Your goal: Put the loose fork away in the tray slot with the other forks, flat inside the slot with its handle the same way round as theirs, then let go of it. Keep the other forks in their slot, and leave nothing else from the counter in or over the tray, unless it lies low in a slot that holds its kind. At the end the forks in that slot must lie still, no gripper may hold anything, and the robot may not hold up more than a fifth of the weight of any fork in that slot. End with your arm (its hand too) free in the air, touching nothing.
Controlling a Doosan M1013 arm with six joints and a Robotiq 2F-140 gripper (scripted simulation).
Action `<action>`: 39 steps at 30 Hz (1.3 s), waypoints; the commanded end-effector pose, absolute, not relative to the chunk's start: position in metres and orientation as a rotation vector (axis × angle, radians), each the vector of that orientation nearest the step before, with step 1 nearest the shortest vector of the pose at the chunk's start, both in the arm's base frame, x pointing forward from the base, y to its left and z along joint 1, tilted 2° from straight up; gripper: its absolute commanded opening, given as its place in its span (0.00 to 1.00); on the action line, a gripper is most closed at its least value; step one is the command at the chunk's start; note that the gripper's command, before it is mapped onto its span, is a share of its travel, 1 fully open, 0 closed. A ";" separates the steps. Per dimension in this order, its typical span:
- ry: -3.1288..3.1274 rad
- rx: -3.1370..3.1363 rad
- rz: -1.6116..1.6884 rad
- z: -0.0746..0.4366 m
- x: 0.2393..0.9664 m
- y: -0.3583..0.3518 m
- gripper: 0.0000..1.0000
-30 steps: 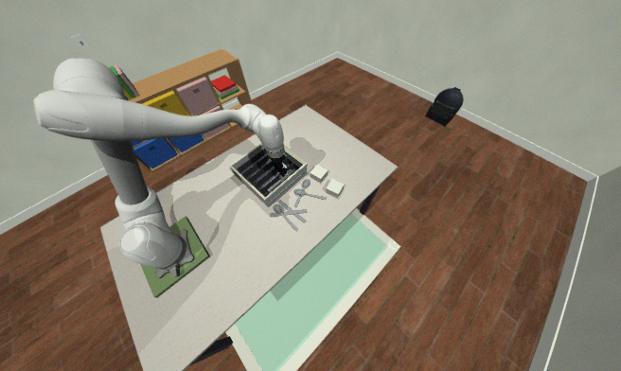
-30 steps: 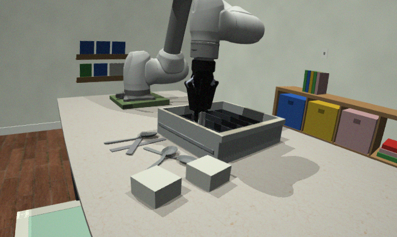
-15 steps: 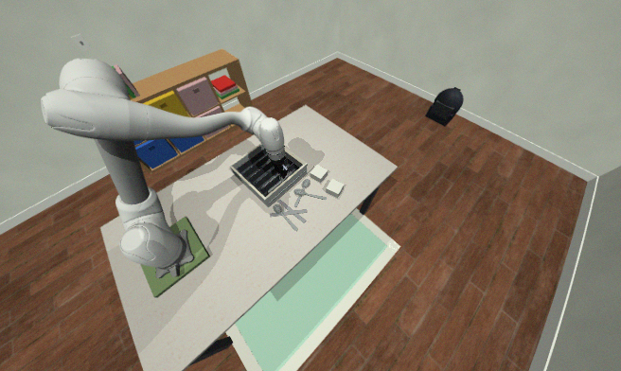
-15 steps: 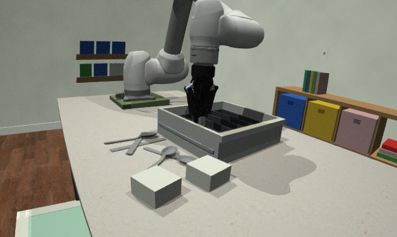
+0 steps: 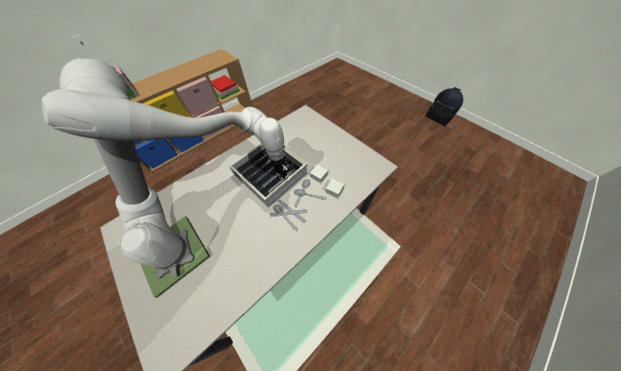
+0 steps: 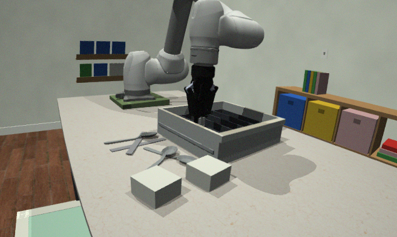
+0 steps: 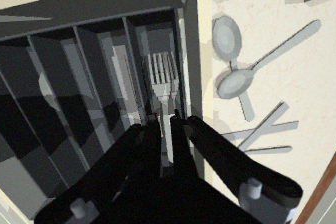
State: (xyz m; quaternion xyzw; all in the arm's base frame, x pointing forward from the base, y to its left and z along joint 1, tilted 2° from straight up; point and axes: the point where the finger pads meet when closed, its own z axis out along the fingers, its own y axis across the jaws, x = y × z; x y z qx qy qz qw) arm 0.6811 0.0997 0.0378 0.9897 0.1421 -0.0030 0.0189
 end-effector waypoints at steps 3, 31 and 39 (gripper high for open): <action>0.441 3.072 -0.009 0.038 0.681 0.100 0.01; 0.441 3.072 -0.009 0.038 0.681 0.100 0.14; 0.441 3.072 -0.009 0.038 0.681 0.100 0.14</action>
